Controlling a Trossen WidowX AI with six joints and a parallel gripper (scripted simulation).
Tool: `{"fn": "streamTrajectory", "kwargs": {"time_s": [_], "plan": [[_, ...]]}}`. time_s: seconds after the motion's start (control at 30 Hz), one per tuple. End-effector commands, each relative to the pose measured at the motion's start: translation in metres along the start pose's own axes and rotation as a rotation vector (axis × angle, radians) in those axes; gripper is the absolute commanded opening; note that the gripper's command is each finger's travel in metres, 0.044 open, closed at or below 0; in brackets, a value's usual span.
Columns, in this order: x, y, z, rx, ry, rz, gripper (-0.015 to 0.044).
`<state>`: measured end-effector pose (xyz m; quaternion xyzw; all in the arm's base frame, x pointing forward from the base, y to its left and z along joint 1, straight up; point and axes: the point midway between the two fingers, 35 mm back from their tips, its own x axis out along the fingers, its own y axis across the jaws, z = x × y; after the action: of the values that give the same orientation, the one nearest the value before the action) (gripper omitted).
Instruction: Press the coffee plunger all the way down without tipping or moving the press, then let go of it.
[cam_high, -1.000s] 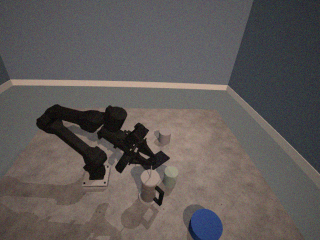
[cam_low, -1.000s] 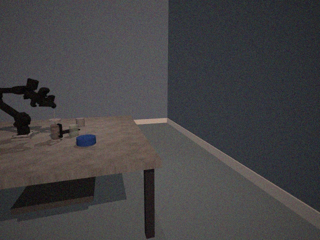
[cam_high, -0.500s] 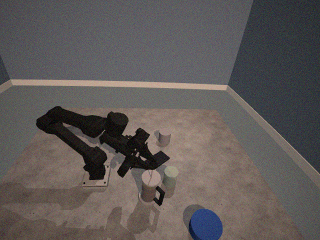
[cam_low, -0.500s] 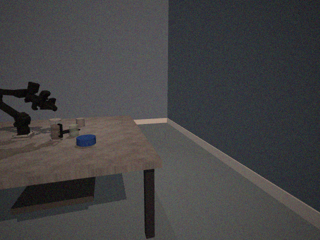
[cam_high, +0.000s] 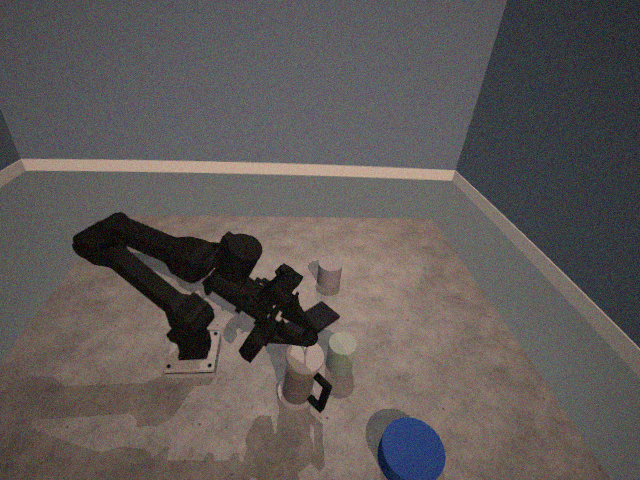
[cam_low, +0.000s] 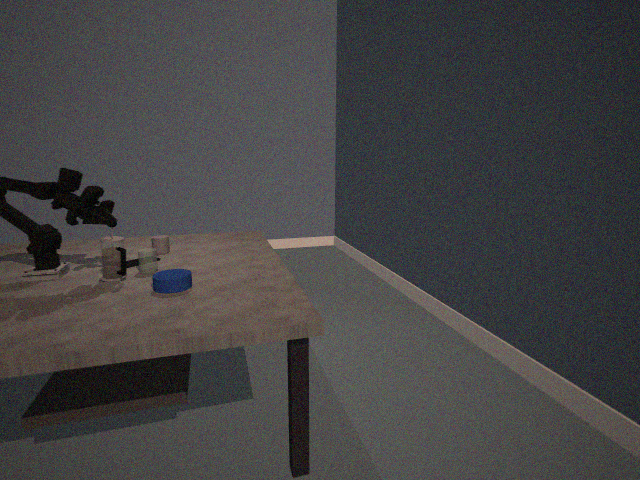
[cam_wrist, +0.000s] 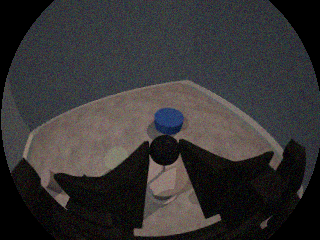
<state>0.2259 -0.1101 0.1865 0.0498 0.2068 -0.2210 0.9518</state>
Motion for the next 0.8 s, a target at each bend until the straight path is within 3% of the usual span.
{"fn": "streamTrajectory", "kwargs": {"time_s": [0.0,0.77], "plan": [[0.0104,-0.0002,-0.0245,-0.002,0.085,-0.002,0.0127],[0.0148,0.0002,-0.0197,-0.002,0.084,-0.002,0.0127]]}}
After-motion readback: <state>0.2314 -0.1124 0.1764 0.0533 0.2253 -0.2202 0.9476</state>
